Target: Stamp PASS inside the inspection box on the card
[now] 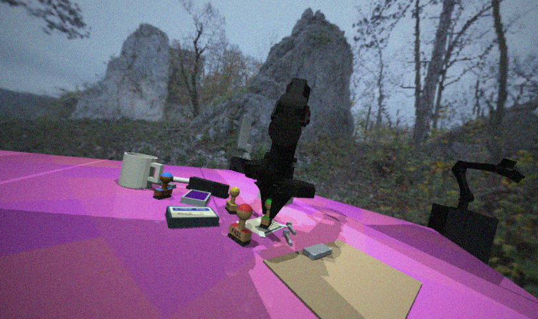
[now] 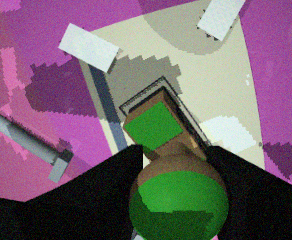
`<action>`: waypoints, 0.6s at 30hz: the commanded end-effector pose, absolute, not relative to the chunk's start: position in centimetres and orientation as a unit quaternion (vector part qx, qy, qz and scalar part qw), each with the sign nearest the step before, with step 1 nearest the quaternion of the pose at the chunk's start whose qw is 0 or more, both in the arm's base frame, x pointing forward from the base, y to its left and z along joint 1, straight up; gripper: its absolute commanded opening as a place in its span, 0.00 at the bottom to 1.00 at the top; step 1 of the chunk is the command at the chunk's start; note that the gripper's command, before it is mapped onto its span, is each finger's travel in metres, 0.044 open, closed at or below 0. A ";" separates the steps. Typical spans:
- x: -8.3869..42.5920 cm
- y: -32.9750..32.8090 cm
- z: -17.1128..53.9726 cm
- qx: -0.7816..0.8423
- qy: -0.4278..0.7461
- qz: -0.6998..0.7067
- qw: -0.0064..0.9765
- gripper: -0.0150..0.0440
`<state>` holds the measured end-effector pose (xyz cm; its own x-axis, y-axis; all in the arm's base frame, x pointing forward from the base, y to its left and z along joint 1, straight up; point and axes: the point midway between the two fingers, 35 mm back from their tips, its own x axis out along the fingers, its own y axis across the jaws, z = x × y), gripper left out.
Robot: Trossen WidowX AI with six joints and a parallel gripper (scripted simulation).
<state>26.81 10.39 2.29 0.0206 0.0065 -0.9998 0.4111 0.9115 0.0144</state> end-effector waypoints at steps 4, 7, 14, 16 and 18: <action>26.9 10.5 2.1 0.155 0.684 -0.146 0.698 0.25; 26.9 10.5 2.2 0.155 0.684 -0.146 0.698 0.25; 26.9 10.5 2.5 0.155 0.684 -0.146 0.698 0.25; 26.9 10.5 2.6 0.155 0.684 -0.146 0.698 0.25; 26.9 10.5 2.7 0.155 0.684 -0.146 0.698 0.25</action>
